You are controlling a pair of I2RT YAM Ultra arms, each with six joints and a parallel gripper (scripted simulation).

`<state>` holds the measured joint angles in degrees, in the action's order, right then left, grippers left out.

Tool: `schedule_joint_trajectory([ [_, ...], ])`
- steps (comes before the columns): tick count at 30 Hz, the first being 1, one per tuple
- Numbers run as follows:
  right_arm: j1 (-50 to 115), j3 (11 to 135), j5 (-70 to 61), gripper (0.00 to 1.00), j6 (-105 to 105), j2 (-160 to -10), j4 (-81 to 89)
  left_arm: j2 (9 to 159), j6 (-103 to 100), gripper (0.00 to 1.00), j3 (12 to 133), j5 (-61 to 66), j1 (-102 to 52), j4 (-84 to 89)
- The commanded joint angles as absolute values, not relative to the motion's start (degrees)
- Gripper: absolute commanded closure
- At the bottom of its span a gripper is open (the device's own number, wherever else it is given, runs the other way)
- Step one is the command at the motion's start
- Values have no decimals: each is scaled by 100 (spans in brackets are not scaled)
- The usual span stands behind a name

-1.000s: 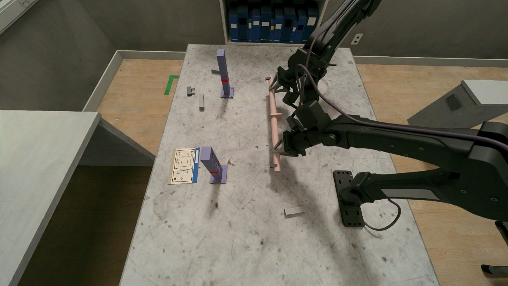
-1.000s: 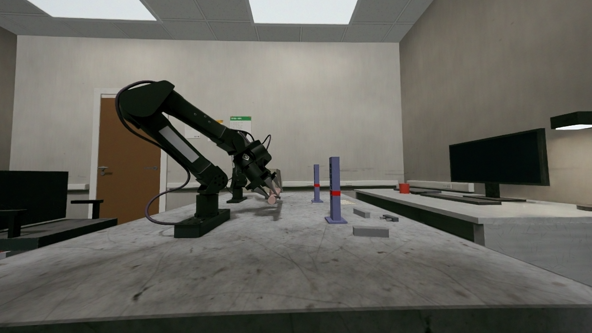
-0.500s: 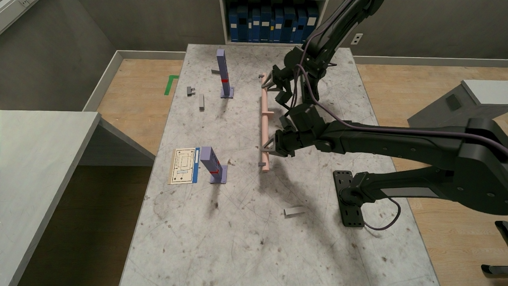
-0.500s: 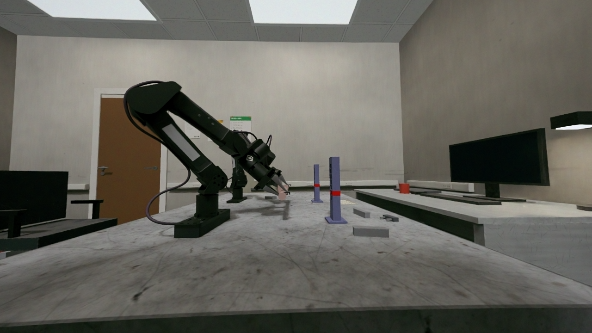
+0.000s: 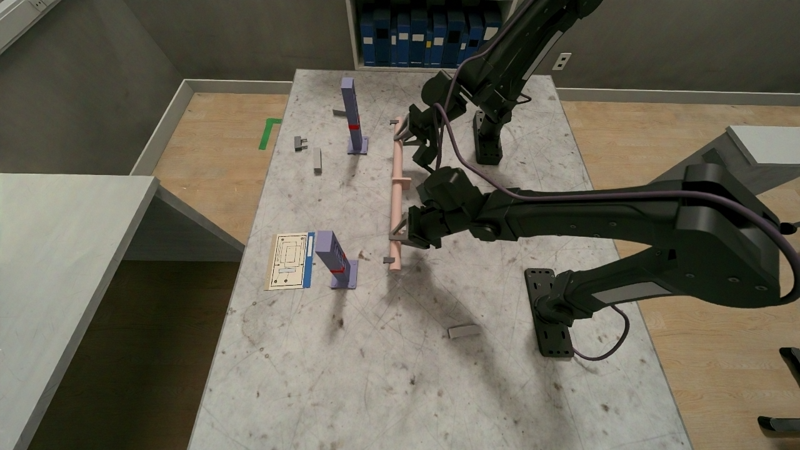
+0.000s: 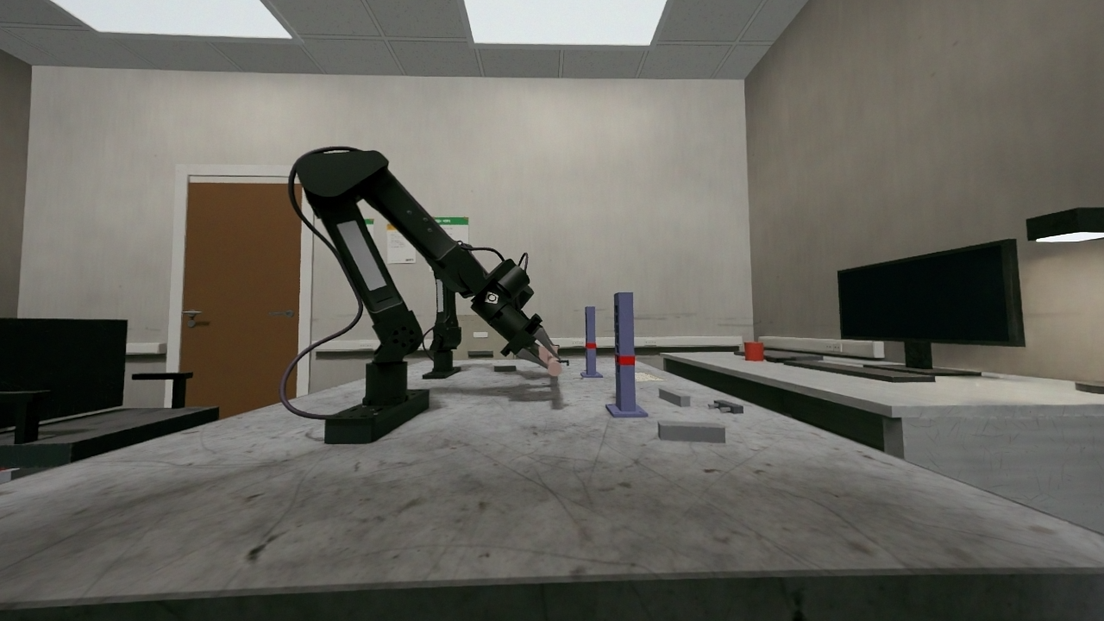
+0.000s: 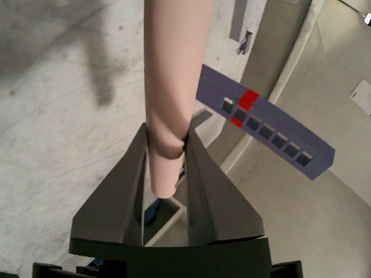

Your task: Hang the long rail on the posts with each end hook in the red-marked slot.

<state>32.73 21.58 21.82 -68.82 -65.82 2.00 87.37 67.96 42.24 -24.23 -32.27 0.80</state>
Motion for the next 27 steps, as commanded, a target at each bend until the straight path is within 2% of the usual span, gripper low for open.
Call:
schedule_joint_trajectory([
  [1,3076,2500,2228,81,-7153,-6853,-296,8819,7000,81,4540,-2518,-3052,-211],
  [14,2640,3275,1875,81,-7471,-7954,-750,9552,7291,81,5350,-2166,-2596,-242],
  [27,2568,3465,1802,81,-7503,-8149,-765,9702,7322,81,5548,-2080,-2520,-191],
])
